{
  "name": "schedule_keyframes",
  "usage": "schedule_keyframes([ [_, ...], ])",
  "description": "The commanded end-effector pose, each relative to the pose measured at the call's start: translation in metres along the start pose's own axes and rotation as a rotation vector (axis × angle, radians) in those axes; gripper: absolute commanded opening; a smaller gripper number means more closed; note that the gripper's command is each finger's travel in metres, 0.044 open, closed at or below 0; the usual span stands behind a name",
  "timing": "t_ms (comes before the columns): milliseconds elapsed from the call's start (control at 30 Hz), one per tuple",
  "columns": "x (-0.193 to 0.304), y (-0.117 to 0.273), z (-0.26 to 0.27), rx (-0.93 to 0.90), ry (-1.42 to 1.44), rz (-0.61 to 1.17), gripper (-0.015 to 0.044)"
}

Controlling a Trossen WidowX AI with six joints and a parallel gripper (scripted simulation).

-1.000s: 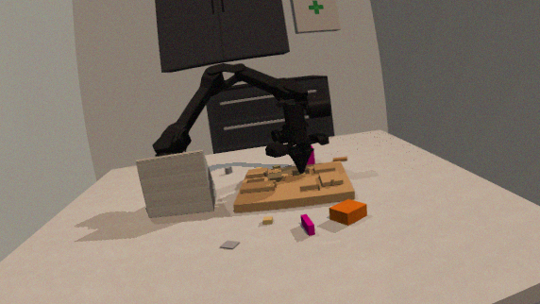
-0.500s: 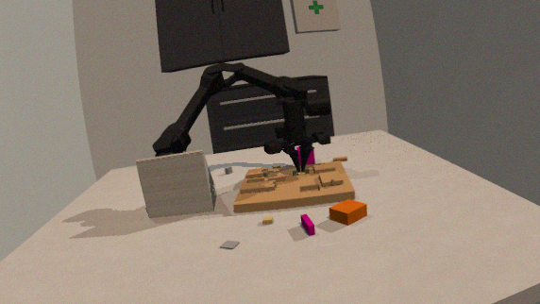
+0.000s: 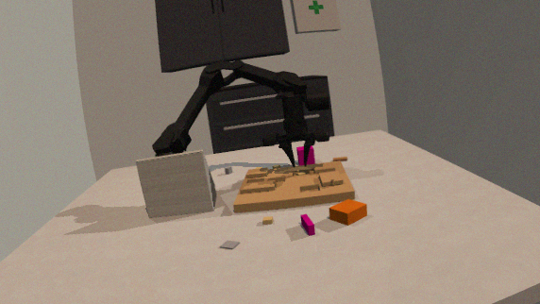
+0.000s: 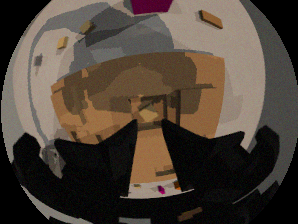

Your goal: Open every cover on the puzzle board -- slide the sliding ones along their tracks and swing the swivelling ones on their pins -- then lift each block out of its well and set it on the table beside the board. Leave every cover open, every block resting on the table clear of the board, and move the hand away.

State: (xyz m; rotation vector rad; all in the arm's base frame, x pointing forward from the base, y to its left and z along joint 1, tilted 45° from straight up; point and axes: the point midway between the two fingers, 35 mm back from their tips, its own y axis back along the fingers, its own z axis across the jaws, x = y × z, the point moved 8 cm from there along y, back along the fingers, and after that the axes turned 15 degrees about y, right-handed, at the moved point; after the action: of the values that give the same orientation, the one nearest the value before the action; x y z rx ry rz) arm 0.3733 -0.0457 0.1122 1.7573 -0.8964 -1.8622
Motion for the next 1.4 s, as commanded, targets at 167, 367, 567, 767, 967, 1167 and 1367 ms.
schedule_keyframes([
  [167,0.0,0.015,-0.001,0.007,-0.32,0.004,0.0144],
  [367,-0.001,0.023,-0.001,0.007,-0.52,0.002,0.0144],
  [567,-0.001,0.031,0.0,0.008,-0.72,0.001,0.0144],
  [767,-0.001,0.039,0.001,0.008,-0.92,-0.001,0.0144],
  [967,-0.001,0.041,0.001,0.008,-0.97,-0.002,0.0144],
  [1167,-0.001,0.037,0.001,0.008,-0.97,-0.002,0.0144],
  [1367,-0.001,0.021,0.0,0.008,-0.97,-0.002,0.0144],
])
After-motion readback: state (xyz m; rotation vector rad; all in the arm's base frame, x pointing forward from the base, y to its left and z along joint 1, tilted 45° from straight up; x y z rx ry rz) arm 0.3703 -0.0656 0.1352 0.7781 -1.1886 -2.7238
